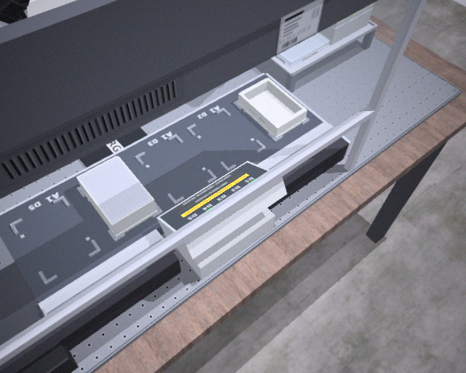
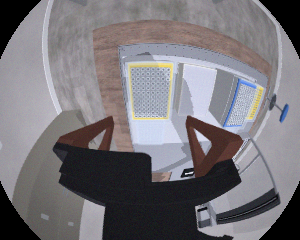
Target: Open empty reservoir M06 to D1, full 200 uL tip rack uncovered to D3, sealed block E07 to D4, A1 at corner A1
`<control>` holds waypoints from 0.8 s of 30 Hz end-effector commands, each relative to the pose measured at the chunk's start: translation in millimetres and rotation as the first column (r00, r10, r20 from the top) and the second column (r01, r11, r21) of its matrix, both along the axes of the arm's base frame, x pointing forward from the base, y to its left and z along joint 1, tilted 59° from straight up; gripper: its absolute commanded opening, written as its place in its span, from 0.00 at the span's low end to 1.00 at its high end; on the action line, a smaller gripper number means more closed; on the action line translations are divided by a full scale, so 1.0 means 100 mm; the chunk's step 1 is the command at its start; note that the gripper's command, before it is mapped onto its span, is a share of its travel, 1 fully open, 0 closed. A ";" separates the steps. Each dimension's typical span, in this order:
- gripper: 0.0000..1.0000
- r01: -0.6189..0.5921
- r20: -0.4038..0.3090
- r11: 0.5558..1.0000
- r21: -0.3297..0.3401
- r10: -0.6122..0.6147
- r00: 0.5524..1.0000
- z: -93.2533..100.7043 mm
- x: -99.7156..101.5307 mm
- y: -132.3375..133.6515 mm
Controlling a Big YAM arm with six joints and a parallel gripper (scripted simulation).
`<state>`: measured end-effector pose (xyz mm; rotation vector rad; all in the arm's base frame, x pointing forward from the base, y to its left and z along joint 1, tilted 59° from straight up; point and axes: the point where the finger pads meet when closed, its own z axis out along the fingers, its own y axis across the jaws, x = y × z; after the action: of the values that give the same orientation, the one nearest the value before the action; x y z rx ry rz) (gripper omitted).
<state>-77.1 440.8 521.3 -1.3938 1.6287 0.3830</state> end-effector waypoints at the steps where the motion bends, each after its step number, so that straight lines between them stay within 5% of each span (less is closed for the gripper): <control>1: 1.00 -0.006 -0.016 0.999 0.035 0.006 1.000 0.18 0.00 -0.06; 14: 1.00 0.002 0.003 1.000 0.003 -0.002 1.000 -0.09 0.12 0.18; 19: 1.00 0.002 0.002 1.000 0.007 -0.002 1.000 -0.10 0.14 0.22; 20: 1.00 0.002 -0.012 0.999 0.039 -0.002 1.000 0.05 0.19 0.14; 24: 1.00 0.002 0.001 1.000 0.008 -0.002 1.000 -0.14 0.19 0.26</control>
<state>-63.8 461.5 505.0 -1.3978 1.6303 0.3835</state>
